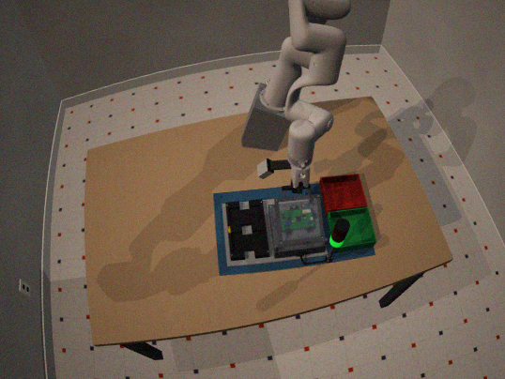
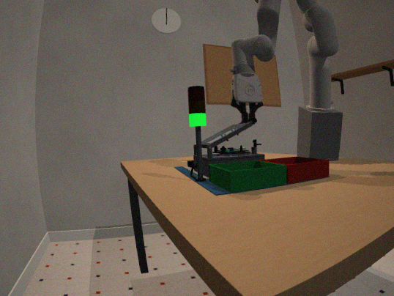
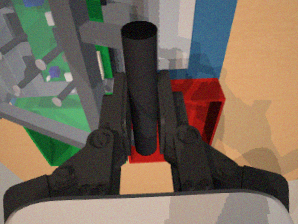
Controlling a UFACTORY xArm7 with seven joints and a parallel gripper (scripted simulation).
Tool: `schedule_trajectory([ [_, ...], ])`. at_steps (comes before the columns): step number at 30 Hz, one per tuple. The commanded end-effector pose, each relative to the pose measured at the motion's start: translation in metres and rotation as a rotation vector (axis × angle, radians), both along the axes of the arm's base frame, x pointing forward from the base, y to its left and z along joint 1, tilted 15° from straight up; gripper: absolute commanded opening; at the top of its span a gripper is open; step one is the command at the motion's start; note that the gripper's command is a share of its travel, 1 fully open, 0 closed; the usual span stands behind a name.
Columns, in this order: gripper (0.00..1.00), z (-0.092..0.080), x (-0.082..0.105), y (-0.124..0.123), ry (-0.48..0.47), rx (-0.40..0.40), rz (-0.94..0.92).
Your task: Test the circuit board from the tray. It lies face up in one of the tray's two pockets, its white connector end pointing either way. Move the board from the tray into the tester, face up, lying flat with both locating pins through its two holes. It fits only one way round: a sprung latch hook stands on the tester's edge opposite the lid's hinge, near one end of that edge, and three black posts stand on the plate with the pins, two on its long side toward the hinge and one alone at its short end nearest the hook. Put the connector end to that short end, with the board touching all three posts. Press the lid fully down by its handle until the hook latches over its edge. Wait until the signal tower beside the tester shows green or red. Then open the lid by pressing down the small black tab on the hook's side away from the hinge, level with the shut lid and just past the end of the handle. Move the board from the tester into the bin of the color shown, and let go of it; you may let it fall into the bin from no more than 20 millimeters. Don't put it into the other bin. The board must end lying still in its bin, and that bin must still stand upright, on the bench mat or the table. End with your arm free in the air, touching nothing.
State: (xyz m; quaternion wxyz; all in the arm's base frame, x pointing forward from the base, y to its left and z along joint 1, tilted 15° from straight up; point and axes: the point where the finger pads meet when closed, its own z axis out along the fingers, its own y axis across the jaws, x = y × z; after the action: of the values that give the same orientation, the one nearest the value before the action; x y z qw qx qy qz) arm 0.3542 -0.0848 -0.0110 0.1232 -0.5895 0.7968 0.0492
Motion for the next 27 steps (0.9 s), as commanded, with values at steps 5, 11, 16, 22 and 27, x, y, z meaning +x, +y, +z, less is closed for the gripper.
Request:
schedule_trajectory([
  [5,0.00,0.019,0.009,-0.008,-0.006,-0.004,-0.001],
  [11,0.00,0.035,0.018,-0.015,-0.006,-0.004,-0.001],
  [16,0.00,0.044,0.023,-0.019,-0.006,-0.004,-0.001],
  [22,0.00,0.067,0.043,-0.031,-0.006,-0.004,-0.001],
  [27,0.00,0.083,0.061,-0.041,-0.006,-0.004,-0.001],
])
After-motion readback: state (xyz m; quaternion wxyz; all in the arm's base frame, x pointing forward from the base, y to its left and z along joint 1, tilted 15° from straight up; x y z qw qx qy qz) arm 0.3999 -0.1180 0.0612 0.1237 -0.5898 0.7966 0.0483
